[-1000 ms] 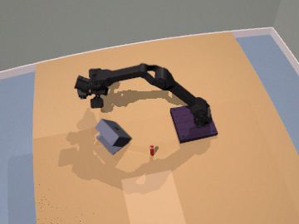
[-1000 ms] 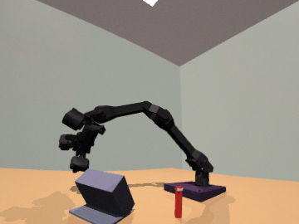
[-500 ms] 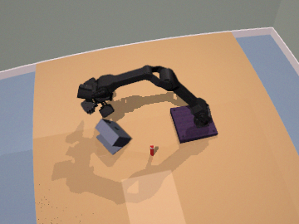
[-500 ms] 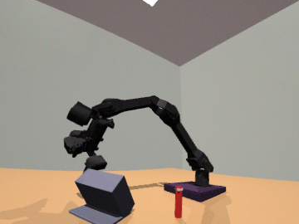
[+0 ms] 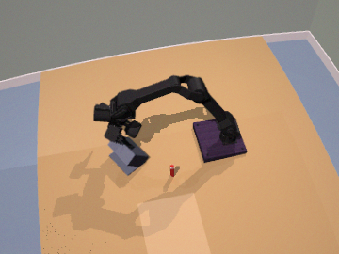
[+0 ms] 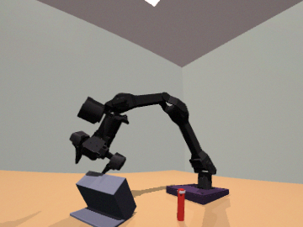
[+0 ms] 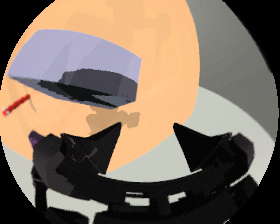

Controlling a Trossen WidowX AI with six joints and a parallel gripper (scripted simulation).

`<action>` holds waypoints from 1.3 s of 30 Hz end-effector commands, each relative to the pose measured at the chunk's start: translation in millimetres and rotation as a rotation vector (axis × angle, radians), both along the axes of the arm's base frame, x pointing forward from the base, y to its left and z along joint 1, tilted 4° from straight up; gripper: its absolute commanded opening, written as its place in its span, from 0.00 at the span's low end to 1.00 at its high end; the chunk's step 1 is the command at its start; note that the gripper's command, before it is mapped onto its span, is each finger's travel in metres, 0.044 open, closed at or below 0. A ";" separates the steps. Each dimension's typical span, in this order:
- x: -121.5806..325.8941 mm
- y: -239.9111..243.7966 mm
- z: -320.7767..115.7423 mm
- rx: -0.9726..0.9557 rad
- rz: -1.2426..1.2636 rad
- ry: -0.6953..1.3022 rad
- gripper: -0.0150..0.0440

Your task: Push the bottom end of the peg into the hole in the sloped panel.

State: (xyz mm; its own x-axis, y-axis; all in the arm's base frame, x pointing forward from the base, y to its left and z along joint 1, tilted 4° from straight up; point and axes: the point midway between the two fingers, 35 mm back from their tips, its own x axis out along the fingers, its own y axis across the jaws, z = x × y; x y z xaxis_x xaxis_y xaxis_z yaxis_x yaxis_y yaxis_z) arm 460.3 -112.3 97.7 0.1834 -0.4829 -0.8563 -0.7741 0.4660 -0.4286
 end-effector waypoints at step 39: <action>-102.4 158.9 1.3 0.106 1.303 0.530 1.00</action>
